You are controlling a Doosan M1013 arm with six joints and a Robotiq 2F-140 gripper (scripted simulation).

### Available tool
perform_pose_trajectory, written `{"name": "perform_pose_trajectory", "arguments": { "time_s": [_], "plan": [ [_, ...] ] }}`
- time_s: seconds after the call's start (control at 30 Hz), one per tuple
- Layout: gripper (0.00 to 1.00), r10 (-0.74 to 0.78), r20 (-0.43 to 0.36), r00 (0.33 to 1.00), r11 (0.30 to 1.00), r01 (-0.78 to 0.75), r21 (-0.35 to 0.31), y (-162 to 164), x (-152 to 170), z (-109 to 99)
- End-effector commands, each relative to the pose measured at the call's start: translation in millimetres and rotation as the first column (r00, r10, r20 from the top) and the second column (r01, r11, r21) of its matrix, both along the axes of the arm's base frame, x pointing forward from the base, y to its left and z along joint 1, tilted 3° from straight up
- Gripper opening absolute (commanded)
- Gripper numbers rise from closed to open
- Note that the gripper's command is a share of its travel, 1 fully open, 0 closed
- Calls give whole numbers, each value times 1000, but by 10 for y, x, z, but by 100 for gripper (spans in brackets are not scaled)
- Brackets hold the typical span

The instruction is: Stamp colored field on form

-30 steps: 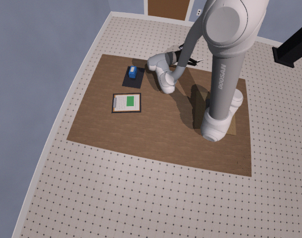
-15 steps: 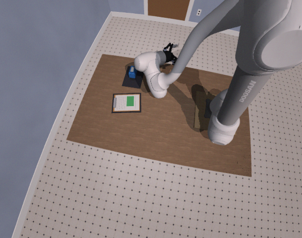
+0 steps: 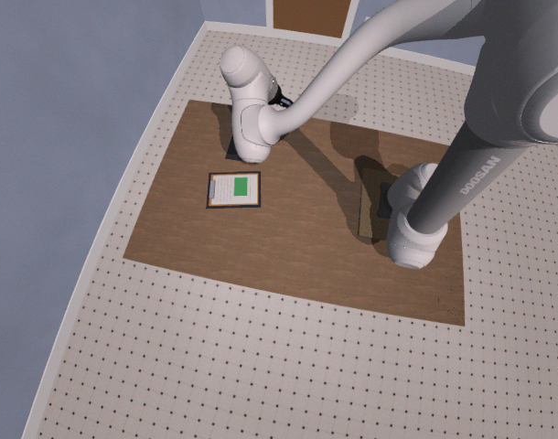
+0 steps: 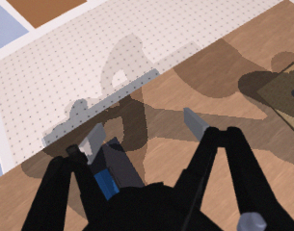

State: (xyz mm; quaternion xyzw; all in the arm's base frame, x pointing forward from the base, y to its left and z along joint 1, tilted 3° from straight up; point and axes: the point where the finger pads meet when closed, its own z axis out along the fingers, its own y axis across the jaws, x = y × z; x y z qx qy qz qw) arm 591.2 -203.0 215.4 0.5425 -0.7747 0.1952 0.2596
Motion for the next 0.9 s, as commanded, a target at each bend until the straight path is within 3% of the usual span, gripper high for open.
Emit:
{"name": "perform_pose_trajectory", "arguments": {
  "time_s": [0.0,0.07,0.13,0.2,0.33,0.43,0.57,0.87],
  "plan": [
    [100,94,20,995,984,-96,154,150,400,-98],
    [100,94,20,995,984,-96,154,150,400,-98],
    [100,190,66,980,937,-201,287,325,828,-166],
    [100,190,66,980,937,-201,287,325,828,-166],
    [100,288,137,948,846,-319,427,530,1322,-242],
    [100,329,174,928,792,-371,484,625,1552,-276],
    [100,360,209,909,740,-415,529,707,1749,-304],
    [100,369,220,903,725,-428,540,728,1805,-309]
  ]
}}
